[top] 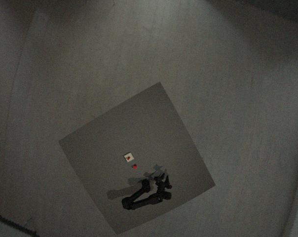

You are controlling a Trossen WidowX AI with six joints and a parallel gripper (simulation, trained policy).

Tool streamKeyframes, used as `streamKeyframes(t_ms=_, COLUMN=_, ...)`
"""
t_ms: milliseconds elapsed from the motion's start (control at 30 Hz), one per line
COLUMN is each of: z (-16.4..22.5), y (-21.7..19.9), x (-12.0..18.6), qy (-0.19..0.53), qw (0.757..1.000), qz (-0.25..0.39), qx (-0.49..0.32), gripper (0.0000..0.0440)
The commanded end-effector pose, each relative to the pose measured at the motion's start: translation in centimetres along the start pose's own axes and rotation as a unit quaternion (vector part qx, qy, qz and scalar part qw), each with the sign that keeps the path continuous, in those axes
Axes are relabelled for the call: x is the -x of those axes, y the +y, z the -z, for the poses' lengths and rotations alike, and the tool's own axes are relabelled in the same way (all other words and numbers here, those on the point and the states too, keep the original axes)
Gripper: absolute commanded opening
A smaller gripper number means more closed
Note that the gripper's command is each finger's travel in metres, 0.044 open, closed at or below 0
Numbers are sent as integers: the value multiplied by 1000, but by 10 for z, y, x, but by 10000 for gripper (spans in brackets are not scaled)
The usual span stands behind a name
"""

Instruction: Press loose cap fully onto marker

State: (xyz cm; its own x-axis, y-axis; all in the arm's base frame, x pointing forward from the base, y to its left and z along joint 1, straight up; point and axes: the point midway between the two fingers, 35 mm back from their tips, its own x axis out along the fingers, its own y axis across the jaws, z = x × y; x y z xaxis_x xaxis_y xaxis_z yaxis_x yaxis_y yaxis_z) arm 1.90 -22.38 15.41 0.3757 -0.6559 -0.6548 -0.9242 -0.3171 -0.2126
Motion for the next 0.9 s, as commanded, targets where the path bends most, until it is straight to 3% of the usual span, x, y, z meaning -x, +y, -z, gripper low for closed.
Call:
streamKeyframes(t_ms=0, z=3, y=-5, x=-3, qy=-13, qw=1000, qz=16, qx=11, gripper=228)
streamKeyframes(t_ms=867, z=21, y=-34, x=-13, qy=-68, qw=991, qz=77, qx=84, gripper=278)
